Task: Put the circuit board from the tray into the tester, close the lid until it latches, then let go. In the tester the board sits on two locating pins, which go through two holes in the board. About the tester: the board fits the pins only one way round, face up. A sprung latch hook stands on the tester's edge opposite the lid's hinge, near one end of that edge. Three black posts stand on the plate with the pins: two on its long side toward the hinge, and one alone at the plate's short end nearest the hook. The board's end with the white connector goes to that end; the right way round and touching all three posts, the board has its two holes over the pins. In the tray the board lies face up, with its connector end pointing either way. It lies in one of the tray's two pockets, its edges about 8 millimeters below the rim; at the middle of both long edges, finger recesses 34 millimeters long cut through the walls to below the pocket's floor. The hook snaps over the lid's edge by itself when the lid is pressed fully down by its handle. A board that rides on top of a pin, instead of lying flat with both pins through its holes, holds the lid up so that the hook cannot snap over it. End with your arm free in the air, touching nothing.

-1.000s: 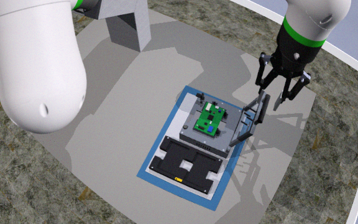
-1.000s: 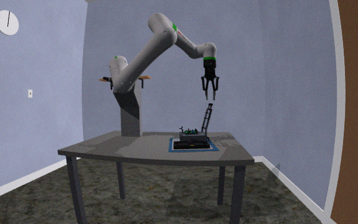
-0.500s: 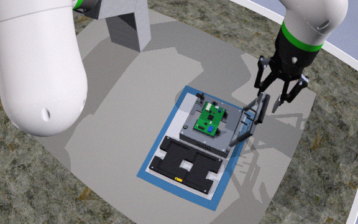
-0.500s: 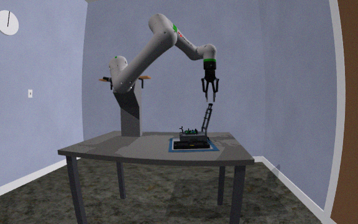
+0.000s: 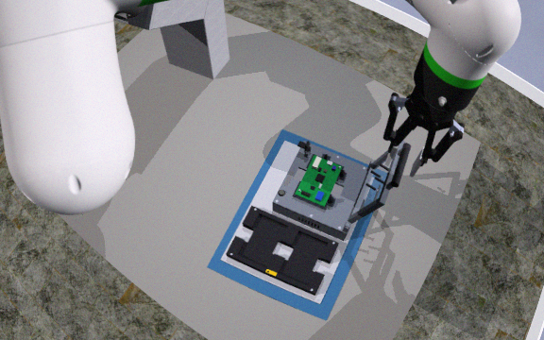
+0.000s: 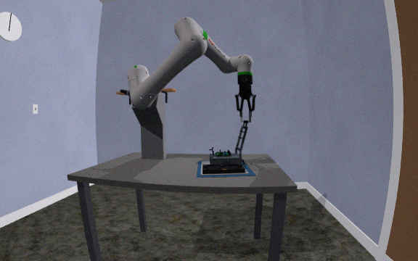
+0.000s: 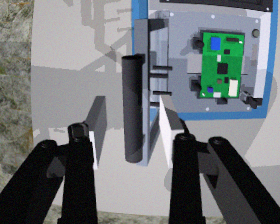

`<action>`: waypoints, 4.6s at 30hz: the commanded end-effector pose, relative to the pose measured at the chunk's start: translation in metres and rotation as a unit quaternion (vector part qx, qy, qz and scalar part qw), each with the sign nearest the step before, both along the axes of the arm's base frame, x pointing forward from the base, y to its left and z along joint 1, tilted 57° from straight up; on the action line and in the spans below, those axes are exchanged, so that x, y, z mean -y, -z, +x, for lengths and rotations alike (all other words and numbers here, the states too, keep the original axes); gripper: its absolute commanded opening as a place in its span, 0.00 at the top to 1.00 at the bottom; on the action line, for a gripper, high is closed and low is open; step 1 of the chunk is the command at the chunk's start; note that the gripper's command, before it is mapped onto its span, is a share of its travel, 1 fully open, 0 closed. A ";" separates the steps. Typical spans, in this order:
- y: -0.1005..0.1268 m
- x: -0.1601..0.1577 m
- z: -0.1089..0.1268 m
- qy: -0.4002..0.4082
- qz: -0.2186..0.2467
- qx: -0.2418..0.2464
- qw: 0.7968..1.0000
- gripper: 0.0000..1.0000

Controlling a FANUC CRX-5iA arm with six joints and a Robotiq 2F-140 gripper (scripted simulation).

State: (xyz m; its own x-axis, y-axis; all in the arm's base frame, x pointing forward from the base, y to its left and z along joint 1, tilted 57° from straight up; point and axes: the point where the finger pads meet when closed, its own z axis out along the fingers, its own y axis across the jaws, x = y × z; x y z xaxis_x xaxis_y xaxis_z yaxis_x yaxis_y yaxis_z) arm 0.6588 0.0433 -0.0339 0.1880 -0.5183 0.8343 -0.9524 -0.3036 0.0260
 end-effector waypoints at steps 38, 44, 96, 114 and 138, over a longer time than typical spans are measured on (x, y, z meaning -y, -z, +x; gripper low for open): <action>0.004 0.006 0.002 0.000 0.000 0.000 1.000 0.70; 0.004 0.006 0.002 0.000 0.000 0.000 1.000 0.70; 0.004 0.006 0.002 0.000 0.000 0.000 1.000 1.00; 0.004 0.006 0.001 0.000 0.000 0.000 1.000 1.00; 0.003 0.006 -0.006 0.000 0.000 0.000 1.000 1.00</action>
